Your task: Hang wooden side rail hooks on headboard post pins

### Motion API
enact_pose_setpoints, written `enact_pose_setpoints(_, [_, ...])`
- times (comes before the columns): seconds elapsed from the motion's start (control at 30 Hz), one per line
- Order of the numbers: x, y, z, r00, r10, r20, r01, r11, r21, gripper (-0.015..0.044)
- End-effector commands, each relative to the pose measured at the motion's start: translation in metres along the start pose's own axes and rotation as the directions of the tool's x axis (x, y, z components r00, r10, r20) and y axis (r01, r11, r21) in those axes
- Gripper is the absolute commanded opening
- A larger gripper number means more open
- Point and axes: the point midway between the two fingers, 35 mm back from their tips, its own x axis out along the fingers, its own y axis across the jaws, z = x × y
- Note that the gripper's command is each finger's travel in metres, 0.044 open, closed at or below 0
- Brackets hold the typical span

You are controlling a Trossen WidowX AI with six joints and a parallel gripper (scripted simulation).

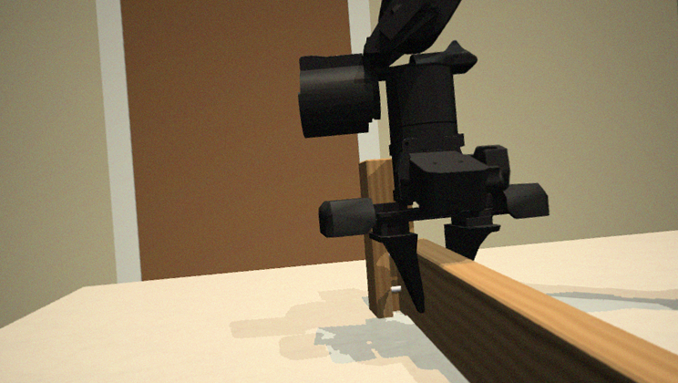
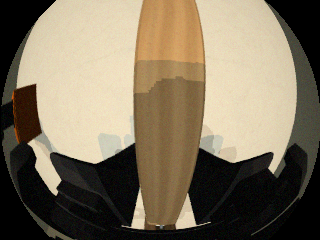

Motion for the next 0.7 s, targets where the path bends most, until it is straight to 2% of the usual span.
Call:
enact_pose_setpoints(0.0, [-0.0041,-0.0013,0.0001,1.000,-0.007,0.001,0.007,1.000,-0.004,0.0000])
enact_pose_setpoints(0.67, [-0.0072,-0.0014,0.0000,1.000,-0.008,0.001,0.008,1.000,-0.004,0.0000])
